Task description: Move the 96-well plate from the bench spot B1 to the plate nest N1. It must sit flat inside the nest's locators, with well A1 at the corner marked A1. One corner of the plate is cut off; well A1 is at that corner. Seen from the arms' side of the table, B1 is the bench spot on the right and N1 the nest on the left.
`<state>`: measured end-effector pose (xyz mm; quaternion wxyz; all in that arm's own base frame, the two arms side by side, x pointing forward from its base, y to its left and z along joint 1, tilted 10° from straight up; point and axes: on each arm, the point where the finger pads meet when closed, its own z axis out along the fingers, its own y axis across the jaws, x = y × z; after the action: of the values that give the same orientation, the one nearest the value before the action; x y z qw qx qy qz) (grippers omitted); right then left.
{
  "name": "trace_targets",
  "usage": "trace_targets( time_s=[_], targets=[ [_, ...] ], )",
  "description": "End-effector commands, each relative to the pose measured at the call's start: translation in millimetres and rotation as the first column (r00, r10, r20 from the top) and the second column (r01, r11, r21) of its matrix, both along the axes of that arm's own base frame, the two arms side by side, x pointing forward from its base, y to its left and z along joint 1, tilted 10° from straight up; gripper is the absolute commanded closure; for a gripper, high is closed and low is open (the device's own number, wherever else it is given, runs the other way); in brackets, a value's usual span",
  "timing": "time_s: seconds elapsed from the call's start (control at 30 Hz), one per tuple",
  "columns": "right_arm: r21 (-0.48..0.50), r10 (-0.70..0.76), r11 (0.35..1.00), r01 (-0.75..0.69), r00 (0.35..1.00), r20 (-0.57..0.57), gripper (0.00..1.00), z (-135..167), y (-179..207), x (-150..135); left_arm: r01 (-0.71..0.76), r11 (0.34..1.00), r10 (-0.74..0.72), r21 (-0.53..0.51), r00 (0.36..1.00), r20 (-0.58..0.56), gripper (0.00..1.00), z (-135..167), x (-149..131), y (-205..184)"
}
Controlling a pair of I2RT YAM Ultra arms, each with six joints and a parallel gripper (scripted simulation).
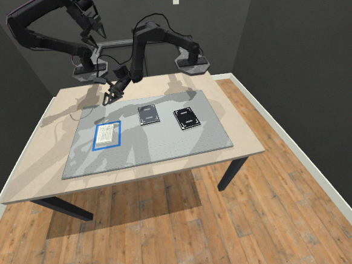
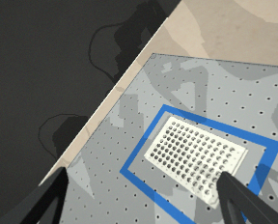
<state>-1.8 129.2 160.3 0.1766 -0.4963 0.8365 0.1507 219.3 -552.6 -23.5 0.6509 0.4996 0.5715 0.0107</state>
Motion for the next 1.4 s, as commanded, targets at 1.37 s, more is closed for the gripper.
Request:
trace_targets(
  time_s=[1.37],
  targets=[
    [0.061,0.103,0.992,-0.109,0.99,0.096,0.0,40.9,115.4,64.5,0.001,1.0,-0.001,-0.012,1.0,0.002,0.0,5.3,-0.4,-1.9]
  ],
)
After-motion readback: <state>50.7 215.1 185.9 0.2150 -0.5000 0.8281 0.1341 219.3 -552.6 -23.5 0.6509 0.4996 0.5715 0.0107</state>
